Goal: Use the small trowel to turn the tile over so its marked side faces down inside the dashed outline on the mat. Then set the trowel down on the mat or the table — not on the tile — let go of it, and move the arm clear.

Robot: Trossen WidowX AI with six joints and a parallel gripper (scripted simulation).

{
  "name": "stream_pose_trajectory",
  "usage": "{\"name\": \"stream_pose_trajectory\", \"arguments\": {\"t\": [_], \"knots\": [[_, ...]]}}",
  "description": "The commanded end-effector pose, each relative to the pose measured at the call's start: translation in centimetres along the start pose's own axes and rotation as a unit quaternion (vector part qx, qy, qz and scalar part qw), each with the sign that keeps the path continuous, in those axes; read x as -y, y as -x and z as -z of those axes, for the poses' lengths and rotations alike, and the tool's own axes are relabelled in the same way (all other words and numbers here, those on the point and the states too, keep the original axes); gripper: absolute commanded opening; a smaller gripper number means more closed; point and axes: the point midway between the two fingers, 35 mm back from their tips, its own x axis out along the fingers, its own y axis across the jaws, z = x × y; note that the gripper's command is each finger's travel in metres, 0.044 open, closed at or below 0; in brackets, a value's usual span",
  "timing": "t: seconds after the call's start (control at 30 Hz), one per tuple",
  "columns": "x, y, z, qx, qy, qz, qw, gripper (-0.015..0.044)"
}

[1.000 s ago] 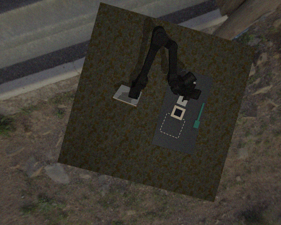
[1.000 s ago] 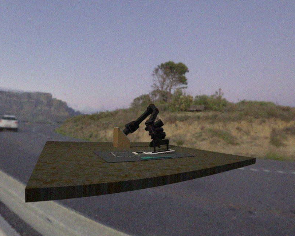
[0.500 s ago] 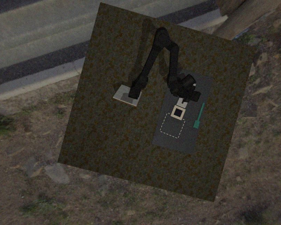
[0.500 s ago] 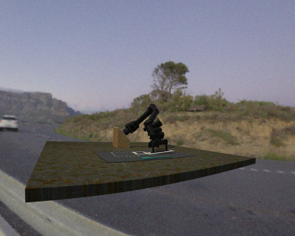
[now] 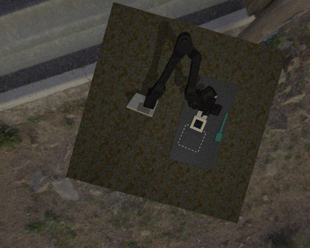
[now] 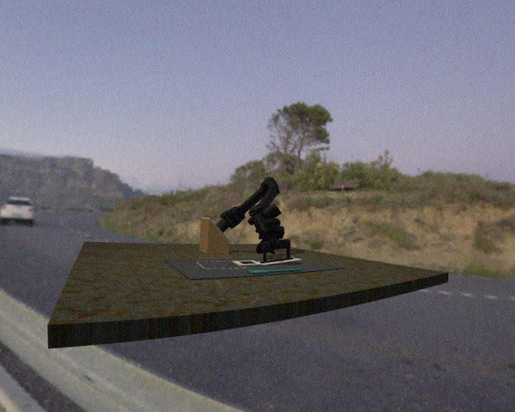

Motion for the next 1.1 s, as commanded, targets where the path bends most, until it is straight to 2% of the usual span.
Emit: {"name": "stream_pose_trajectory", "arguments": {"t": [0.0,0.43,1.07], "knots": [[0.0,0.2,1.2,-0.006,-0.001,0.001,1.000,0.0000],[1.1,1.2,0.8,-0.040,0.039,0.001,0.998,0.0000],[3.9,3.5,3.7,-0.041,0.040,0.001,0.998,0.0000]]}}
